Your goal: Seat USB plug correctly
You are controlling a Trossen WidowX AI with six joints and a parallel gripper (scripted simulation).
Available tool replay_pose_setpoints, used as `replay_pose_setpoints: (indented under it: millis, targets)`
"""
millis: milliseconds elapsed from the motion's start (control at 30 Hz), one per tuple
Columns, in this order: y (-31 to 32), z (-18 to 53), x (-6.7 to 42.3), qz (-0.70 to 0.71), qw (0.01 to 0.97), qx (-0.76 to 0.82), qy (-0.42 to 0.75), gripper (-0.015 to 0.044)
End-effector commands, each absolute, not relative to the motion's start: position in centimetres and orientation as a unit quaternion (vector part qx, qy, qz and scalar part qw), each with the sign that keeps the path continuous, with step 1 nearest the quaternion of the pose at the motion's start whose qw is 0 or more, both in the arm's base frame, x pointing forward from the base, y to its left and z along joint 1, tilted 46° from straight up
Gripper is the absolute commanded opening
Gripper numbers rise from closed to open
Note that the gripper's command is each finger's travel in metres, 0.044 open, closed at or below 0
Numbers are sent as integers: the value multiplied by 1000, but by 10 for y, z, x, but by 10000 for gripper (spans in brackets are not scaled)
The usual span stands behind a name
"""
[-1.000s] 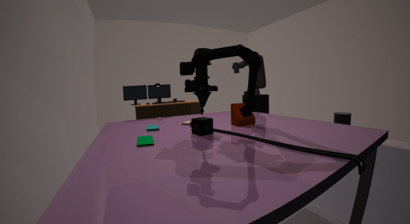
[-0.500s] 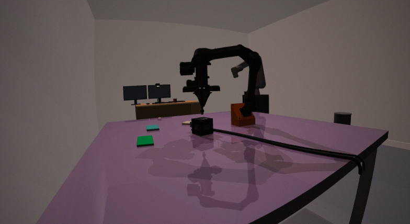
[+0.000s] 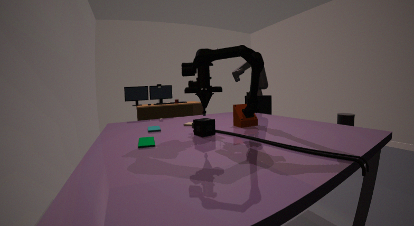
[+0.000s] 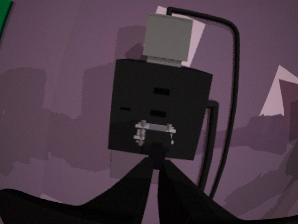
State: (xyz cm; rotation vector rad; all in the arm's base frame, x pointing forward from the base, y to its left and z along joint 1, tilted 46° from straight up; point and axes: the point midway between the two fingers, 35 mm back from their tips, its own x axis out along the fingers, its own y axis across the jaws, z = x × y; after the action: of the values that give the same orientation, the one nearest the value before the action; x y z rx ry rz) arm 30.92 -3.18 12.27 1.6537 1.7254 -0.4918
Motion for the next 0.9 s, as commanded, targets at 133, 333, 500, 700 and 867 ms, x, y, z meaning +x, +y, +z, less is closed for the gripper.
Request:
replay_pose_setpoints:
  millis: [133, 333, 500, 700, 867]
  targets:
    - [-30, 123, 309, -189, 344, 637, 664, 0]
    - [-29, 123, 309, -188, 343, 637, 664, 0]
    - [-29, 123, 309, -188, 343, 637, 664, 0]
    - [-28, 123, 309, -188, 343, 637, 664, 0]
    - [-27, 123, 309, -187, 343, 637, 664, 0]
